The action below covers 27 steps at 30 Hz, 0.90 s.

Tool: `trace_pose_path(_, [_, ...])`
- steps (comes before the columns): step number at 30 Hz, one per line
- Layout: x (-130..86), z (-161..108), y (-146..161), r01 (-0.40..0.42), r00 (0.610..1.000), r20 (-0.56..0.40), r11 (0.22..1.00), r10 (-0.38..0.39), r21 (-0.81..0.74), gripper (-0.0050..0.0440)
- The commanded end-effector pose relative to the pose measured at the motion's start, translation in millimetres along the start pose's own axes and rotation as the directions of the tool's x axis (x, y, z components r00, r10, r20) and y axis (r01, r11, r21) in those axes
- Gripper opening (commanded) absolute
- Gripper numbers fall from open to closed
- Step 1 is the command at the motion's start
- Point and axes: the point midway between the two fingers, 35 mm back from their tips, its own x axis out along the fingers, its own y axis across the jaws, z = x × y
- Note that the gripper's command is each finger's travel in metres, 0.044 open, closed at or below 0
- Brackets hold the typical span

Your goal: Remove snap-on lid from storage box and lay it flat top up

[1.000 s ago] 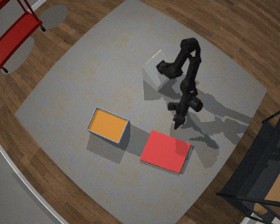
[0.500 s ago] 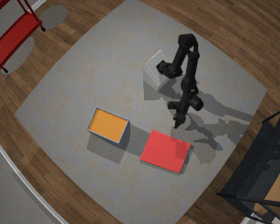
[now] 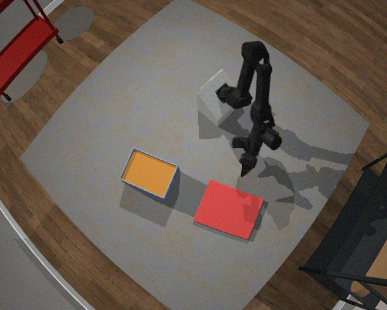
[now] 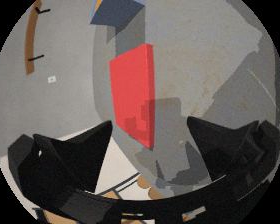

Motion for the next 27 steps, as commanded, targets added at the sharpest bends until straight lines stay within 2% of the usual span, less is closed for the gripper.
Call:
trace_pose_path(1, [-9.3, -2.6, 6.5, -0.003, 1.0, -0.011, 1.0, 0.003, 0.009, 0.044])
trace_pose_path(27, [-56.2, -1.8, 32.8, -0.003, 1.0, -0.011, 1.0, 0.004, 0.009, 0.044])
